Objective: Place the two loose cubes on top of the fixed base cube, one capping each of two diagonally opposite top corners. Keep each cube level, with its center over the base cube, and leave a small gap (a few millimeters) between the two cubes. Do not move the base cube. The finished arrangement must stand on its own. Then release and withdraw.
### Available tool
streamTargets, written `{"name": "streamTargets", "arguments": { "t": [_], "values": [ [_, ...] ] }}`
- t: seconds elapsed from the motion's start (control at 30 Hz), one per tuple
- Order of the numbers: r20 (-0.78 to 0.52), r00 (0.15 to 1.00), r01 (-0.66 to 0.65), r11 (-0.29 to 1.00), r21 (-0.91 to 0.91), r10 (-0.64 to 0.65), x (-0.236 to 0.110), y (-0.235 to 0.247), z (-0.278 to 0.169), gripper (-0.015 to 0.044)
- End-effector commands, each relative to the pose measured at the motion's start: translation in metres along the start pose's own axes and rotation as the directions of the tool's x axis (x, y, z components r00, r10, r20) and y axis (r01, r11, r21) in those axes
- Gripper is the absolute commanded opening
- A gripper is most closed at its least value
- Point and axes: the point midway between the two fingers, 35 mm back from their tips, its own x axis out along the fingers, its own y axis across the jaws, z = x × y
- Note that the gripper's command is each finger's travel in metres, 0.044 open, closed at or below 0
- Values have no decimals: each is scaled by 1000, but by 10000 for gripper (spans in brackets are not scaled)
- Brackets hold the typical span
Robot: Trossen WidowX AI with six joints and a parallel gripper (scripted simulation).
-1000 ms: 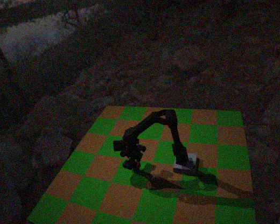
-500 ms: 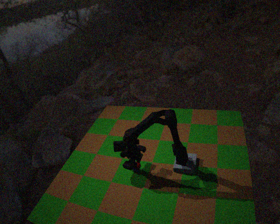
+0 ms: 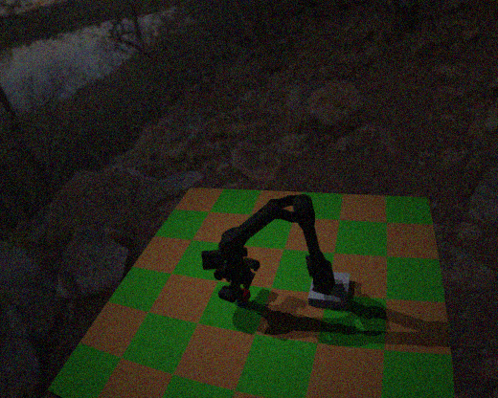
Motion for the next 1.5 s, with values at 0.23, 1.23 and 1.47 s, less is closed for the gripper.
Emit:
{"name": "streamTargets", "arguments": {
  "t": [0.23, 1.23, 1.47],
  "values": [
    [0, 1000, 0, 1000, 0, 0, -13, 0, 0, 205],
    [0, 1000, 0, 1000, 0, 0, -58, 0, 0, 205],
    [0, 1000, 0, 1000, 0, 0, -64, 0, 0, 205]
  ]
}}
